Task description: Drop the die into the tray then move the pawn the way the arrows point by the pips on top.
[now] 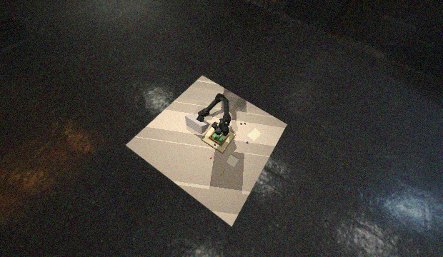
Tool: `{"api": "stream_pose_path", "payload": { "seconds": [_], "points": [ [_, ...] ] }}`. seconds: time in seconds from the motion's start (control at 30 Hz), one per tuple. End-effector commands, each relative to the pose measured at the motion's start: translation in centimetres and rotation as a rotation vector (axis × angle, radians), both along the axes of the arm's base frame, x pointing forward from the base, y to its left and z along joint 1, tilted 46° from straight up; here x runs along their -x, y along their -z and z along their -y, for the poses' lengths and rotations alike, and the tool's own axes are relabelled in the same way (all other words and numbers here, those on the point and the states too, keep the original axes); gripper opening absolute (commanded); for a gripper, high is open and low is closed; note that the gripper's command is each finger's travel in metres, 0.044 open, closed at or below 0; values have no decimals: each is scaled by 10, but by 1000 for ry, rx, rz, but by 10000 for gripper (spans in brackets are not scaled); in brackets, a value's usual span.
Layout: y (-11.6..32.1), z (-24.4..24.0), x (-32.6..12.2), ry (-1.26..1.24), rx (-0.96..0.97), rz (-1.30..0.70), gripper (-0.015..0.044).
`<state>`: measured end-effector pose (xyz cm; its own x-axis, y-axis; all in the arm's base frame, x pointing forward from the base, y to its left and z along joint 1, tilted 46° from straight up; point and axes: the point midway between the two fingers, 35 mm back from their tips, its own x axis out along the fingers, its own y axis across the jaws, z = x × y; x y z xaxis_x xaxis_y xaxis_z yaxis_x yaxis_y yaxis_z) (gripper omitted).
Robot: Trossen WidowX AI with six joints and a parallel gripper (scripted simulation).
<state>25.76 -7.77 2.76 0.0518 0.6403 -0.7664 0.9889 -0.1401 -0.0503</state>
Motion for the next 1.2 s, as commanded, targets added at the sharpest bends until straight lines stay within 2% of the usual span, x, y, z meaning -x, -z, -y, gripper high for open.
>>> {"api": "stream_pose_path", "payload": {
  "seconds": [0.0, 0.07, 0.13, 0.37, 0.77, 1.0, 1.17],
  "points": [
    [-4, 0, -6, 25, -85, 64, 440],
    [1, 0, 0, 9, -26, 9, 440],
    [3, 2, -1, -36, -24, 50, 387],
    [26, 20, -10, -503, 4, 475, 204],
    [73, 48, -18, -1309, 92, 1228, 200],
    [91, 58, -18, -1597, 140, 1498, 200],
    [93, 60, -19, -1615, 143, 1515, 200]
  ]
}}
